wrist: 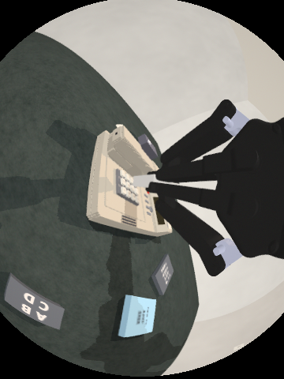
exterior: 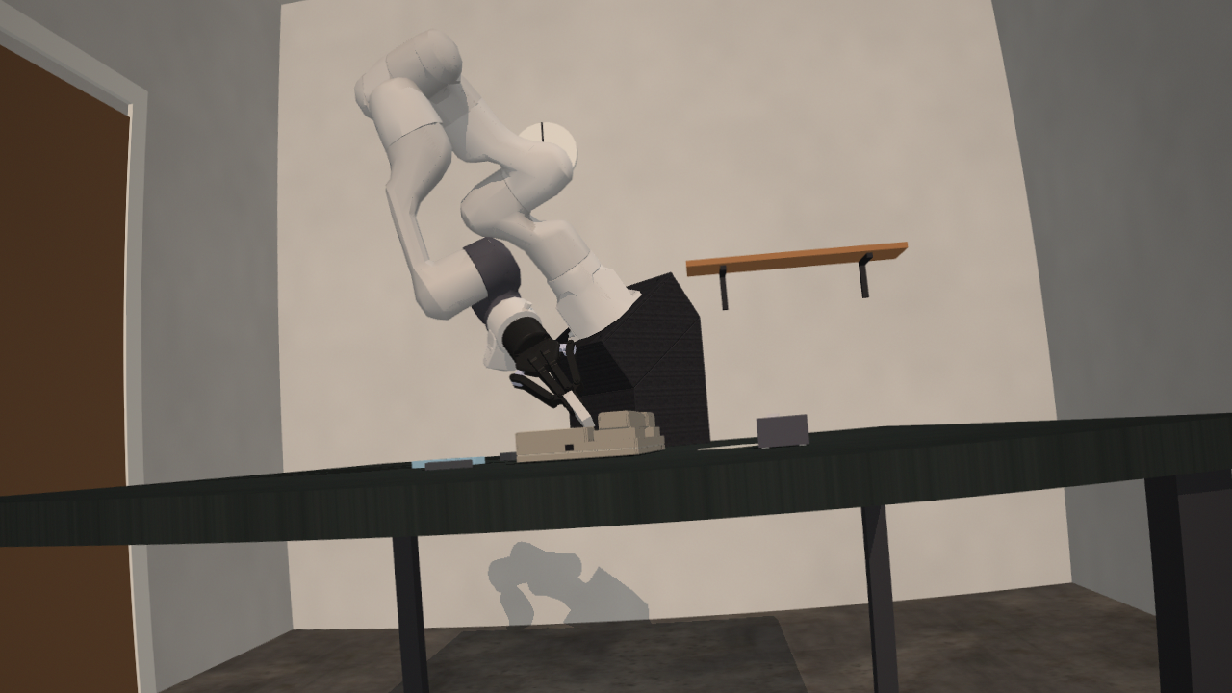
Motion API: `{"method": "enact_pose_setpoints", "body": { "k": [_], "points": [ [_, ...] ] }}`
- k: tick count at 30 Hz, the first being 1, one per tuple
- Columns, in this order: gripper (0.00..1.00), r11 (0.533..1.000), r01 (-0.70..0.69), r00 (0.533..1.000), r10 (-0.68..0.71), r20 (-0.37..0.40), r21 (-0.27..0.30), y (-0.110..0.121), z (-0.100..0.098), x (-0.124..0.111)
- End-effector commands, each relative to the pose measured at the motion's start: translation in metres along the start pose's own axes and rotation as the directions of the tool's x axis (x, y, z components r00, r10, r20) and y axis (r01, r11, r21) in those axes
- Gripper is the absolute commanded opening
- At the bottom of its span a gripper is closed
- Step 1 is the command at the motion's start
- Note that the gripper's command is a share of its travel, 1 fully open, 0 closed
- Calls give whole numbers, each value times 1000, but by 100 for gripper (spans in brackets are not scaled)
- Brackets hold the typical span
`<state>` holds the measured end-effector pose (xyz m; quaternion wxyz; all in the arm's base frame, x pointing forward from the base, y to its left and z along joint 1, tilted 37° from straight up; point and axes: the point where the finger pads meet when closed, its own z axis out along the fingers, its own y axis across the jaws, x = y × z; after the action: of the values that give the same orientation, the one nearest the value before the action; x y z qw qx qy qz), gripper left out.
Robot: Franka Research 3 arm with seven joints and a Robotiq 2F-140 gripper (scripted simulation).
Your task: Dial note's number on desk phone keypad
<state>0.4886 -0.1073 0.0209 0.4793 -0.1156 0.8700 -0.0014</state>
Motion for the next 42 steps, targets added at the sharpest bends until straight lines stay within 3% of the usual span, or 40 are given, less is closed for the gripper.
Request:
{"method": "enact_pose_setpoints", "body": {
  "k": [1,11,42],
  "points": [
    [0,1000,-7,1000,7,-5,-4,-5,2,-7],
    [0,1000,-7,1000,7,-5,-4,-18,7,-22],
    [0,1000,-7,1000,7,-5,-4,-22,13,-17]
  ]
}}
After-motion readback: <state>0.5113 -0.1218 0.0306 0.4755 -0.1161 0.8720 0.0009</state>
